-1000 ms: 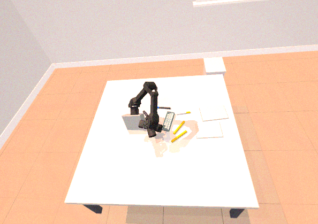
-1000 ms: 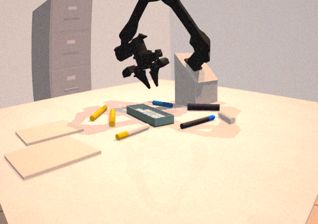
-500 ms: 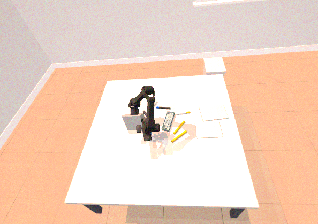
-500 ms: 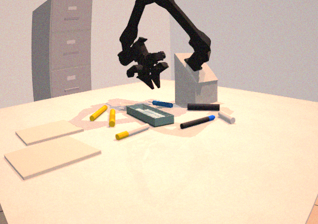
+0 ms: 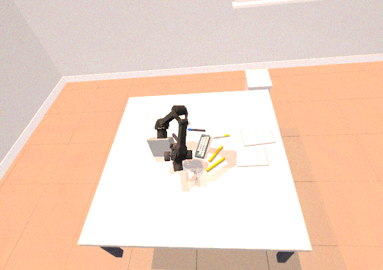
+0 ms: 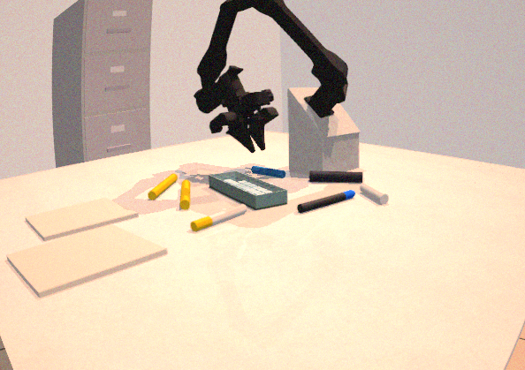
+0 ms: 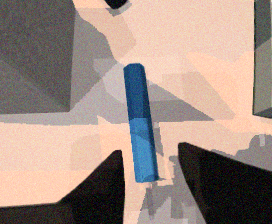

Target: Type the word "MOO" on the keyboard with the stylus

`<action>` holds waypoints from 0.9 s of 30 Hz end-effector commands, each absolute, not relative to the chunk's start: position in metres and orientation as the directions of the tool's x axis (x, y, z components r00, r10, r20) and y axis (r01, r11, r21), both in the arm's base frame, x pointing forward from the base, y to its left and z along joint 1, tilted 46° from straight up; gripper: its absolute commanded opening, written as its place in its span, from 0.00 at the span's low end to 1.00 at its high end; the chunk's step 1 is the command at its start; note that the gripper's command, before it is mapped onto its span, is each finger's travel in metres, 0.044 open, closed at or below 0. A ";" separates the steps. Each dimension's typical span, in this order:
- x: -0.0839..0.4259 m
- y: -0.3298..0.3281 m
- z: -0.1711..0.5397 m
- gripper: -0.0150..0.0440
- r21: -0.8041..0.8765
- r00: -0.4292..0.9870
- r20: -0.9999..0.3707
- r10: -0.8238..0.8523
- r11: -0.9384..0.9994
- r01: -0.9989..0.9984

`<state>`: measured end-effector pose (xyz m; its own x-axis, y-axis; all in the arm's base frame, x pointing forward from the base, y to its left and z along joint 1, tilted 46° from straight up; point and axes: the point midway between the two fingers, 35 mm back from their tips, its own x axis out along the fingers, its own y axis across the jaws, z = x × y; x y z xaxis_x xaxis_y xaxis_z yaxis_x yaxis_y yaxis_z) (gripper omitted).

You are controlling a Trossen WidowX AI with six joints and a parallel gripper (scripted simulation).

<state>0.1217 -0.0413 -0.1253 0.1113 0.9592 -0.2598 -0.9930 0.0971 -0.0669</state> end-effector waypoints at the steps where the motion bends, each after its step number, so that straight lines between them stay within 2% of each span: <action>1: 0.123 -0.039 -0.128 0.51 -0.068 0.116 -0.261 0.958 0.101 -0.993; 27: 0.124 -0.022 -0.143 0.51 -0.069 0.116 -0.259 0.959 0.101 -0.992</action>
